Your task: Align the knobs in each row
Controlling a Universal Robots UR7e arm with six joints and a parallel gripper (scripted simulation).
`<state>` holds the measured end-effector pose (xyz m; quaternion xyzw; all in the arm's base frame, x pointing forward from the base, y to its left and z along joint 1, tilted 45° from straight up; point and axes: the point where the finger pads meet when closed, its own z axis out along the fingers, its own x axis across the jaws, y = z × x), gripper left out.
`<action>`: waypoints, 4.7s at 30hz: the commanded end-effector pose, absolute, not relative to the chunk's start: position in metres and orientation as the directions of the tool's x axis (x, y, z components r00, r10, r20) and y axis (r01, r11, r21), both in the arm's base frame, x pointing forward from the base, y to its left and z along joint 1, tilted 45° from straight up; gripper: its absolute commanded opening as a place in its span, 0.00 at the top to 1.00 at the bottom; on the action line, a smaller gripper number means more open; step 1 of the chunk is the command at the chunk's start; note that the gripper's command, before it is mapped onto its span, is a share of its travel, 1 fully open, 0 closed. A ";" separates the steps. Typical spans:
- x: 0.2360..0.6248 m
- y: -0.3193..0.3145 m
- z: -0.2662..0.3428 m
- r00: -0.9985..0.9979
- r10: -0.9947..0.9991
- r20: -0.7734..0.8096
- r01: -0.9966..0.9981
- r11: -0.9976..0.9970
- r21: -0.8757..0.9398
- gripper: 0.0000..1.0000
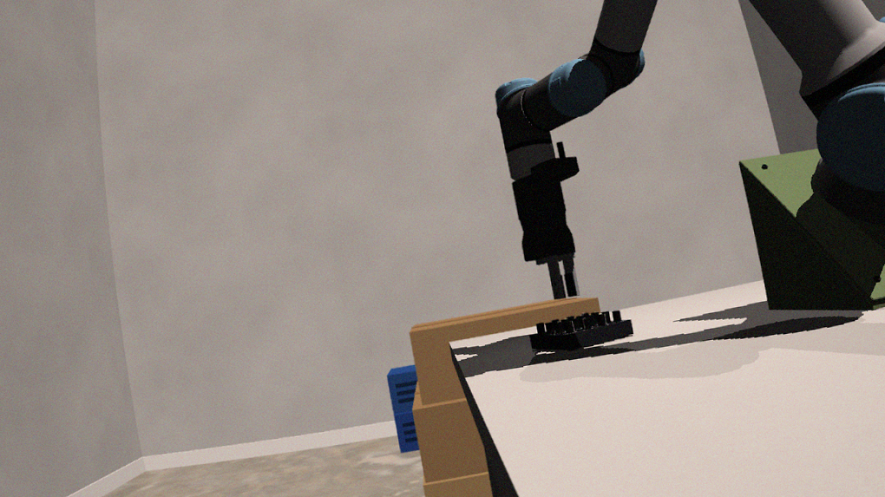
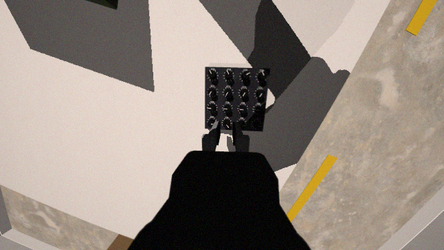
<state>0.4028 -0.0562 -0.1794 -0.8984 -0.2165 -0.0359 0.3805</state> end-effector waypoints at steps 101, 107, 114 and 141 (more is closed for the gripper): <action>0.418 -0.063 -0.165 -0.058 -0.715 -0.696 -0.993 -0.028 0.111 0.54; 0.416 -0.065 -0.166 -0.185 -0.713 -0.676 -0.978 0.064 0.200 0.54; 0.414 -0.067 -0.166 -0.311 -0.699 -0.644 -0.945 0.157 0.287 0.54; 0.404 -0.072 -0.165 -0.693 -0.560 -0.455 -0.714 0.446 0.539 0.54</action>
